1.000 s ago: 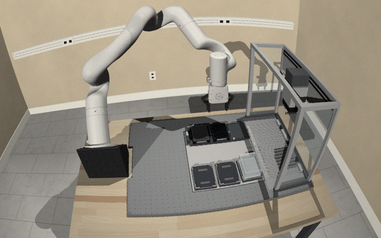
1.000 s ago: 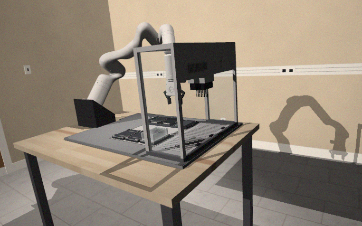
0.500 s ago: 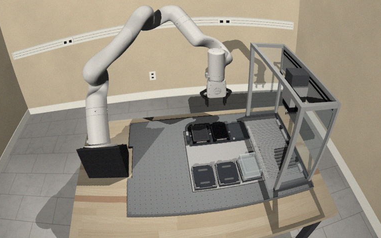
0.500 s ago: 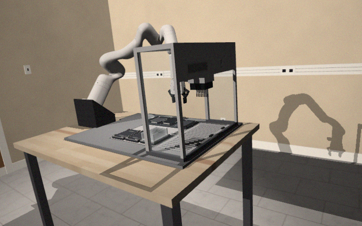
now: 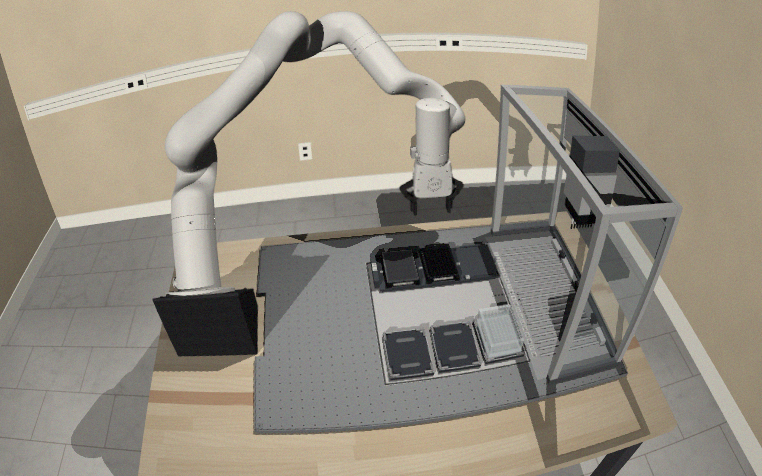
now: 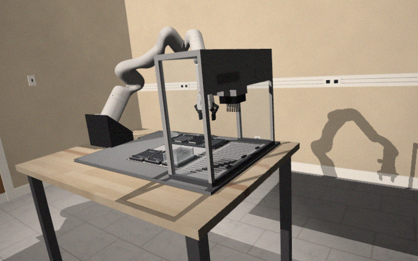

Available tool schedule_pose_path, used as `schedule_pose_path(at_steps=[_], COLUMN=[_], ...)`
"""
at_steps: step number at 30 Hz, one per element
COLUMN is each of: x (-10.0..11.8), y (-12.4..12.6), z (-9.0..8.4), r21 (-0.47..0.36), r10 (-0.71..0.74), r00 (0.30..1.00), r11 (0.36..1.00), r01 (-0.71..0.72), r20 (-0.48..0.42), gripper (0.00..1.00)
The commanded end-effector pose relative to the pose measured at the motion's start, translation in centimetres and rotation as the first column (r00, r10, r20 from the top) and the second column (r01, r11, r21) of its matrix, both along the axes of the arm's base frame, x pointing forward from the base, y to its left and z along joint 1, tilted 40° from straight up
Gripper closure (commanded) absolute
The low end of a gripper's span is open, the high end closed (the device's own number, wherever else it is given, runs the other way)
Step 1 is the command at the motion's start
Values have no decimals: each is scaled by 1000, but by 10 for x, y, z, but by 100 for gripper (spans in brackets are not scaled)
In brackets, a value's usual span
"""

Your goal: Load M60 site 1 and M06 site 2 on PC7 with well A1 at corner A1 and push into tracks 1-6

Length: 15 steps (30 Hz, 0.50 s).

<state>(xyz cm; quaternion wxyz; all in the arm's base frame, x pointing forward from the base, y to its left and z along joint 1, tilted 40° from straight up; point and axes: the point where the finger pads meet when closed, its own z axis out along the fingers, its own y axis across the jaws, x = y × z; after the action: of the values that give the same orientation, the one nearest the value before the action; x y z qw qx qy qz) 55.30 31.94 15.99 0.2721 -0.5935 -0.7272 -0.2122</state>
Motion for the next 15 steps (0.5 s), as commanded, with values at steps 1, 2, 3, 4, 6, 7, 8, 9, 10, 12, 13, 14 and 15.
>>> schedule_pose_path(at_steps=[1, 2, 3, 4, 6, 7, 8, 9, 10, 12, 13, 14, 15], x=[0, 0, 0, 0, -1, -1, -1, -2, -2, -2, -2, -3, -3], y=[3, 4, 5, 6, 8, 10, 11, 12, 13, 15, 16, 17, 17], z=[-3, -4, -6, -7, -9, -11, -12, -13, -14, -17, -18, -20, -20], r21=[1, 1, 1, 1, 1, 1, 1, 1, 1, 1, 1, 1, 1], r10=[-1, -1, -1, -1, -1, -1, -1, -1, -1, -1, -1, -1, -1], r00=[1000, 1000, 1000, 1000, 1000, 1000, 1000, 1000, 1000, 1000, 1000, 1000, 1000], r11=[1000, 1000, 1000, 1000, 1000, 1000, 1000, 1000, 1000, 1000, 1000, 1000, 1000], r01=[1, 1, 1, 1, 1, 1, 1, 1, 1, 1, 1, 1, 1], r20=[2, 2, 2, 2, 2, 2, 2, 2, 2, 2, 2, 2, 2], gripper=[0, 0, 0, 0, 0, 0, 0, 0, 0, 0, 0, 0, 0])
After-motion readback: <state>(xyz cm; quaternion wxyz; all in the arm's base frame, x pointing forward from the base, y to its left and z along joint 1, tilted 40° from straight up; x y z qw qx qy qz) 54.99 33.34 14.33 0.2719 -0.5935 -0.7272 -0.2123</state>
